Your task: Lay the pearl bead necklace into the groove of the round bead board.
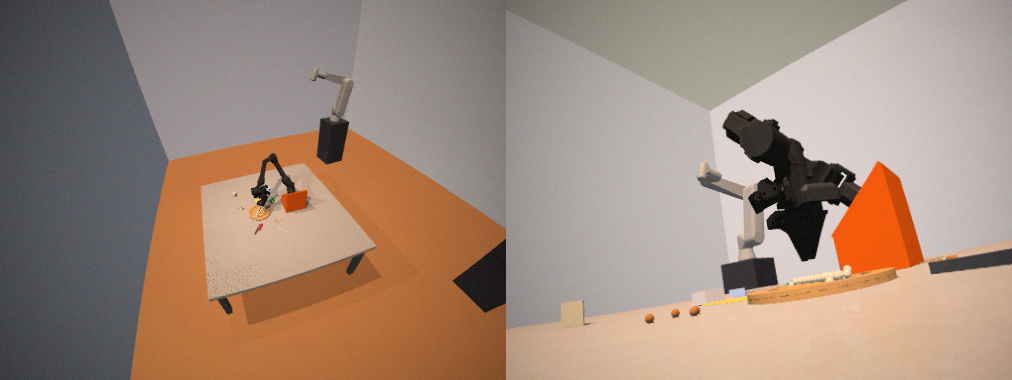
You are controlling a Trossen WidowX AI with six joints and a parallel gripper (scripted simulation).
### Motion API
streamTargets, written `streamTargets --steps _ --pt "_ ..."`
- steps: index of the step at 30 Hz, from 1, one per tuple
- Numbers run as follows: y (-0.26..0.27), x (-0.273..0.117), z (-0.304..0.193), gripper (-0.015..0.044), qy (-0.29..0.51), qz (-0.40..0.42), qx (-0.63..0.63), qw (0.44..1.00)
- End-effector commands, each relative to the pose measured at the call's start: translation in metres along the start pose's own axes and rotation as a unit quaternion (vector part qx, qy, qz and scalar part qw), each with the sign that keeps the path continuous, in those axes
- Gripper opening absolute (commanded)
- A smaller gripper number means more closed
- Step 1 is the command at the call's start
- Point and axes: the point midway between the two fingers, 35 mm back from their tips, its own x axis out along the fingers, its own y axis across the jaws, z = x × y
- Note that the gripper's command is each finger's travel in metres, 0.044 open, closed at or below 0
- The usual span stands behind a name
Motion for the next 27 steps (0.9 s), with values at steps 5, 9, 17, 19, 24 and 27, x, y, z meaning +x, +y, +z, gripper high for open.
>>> streamTargets --steps 5,9,17,19,24,27 --pt "0.000 0.003 0.000 0.0120 0.000 0.000 0.000 1.000" --pt "0.000 0.009 -0.001 0.0120 0.001 -0.001 -0.001 1.000" --pt "0.000 0.022 -0.002 0.0120 0.002 -0.002 -0.003 1.000" --pt "-0.001 0.025 -0.002 0.0120 0.003 -0.002 -0.003 1.000" --pt "-0.001 0.032 -0.003 0.0120 0.003 -0.003 -0.004 1.000" --pt "-0.001 0.032 -0.003 0.0120 0.003 -0.003 -0.004 1.000"
